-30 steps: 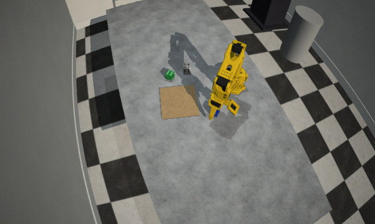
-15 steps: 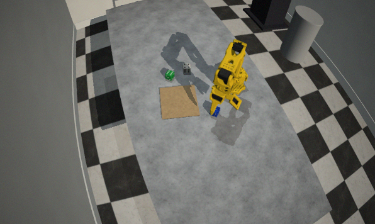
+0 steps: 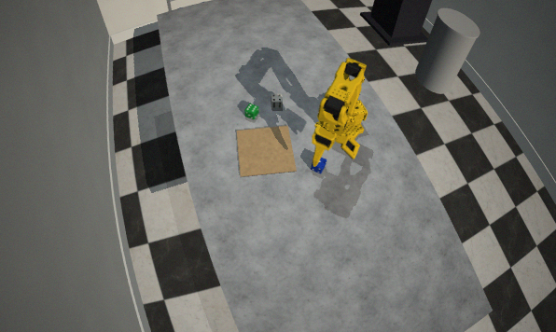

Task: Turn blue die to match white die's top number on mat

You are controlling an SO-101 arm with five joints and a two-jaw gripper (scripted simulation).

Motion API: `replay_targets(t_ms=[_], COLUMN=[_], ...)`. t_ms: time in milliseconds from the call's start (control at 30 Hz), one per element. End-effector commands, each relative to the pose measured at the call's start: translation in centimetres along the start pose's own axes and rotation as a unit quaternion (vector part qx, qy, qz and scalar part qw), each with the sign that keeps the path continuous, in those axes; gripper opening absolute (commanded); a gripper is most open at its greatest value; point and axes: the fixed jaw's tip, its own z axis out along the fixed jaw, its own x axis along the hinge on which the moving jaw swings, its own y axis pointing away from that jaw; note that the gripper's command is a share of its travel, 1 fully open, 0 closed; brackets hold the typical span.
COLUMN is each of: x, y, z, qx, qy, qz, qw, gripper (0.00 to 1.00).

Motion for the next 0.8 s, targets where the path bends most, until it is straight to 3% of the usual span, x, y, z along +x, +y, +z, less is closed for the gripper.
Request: replay_targets(t_ms=[0,500,633,767], x=[-0.1,-0.1,-0.1,-0.1], y=[-0.8,-0.9,-1.1,-1.3], z=[-1.1,-1.3,-2.0,-3.2], qx=[0.038,0.047,0.079,0.132], qy=[-0.001,-0.001,-0.001,-0.001], qz=[-0.005,-0.005,-0.005,-0.005], qw=[0.999,0.999,0.997,0.991], gripper=[0.36,0.36,0.36,0.35])
